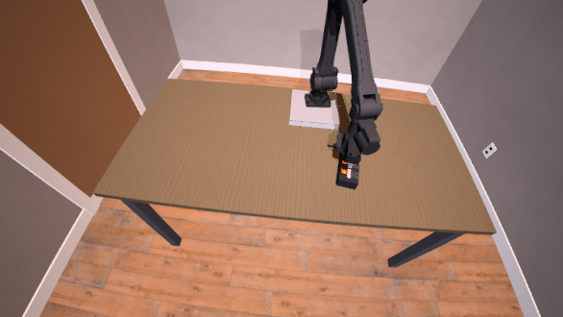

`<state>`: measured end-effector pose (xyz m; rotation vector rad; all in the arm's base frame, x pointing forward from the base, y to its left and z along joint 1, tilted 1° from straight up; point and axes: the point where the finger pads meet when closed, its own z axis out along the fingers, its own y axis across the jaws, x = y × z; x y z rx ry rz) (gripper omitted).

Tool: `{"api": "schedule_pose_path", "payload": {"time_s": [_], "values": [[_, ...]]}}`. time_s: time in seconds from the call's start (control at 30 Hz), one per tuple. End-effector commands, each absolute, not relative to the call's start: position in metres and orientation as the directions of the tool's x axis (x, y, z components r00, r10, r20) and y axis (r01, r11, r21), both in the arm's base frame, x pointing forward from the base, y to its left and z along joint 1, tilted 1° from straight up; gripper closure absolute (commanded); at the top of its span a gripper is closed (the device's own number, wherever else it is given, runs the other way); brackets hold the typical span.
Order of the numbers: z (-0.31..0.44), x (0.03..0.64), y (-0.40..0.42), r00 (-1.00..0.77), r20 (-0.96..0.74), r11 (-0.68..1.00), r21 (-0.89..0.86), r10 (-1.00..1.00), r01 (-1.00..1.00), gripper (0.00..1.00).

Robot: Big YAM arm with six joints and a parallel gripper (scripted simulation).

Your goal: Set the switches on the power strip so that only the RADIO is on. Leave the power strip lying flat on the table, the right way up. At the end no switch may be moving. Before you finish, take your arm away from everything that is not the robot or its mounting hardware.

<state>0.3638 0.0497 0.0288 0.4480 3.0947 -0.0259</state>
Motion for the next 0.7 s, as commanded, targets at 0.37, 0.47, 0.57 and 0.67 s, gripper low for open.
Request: {"api": "schedule_pose_path", "payload": {"time_s": [0.37,0.47,0.57,0.67], "values": [[0.033,0.373,0.054,-0.958,-0.046,0.959,0.001,0.283,0.283,1.0],[0.029,0.373,0.054,-0.958,-0.038,0.959,-0.003,0.283,0.283,1.0],[0.031,0.373,0.054,-0.958,-0.048,0.959,0.002,0.283,0.283,1.0],[0.03,0.376,0.054,-0.958,-0.048,0.959,0.002,0.283,0.283,1.0]]}}
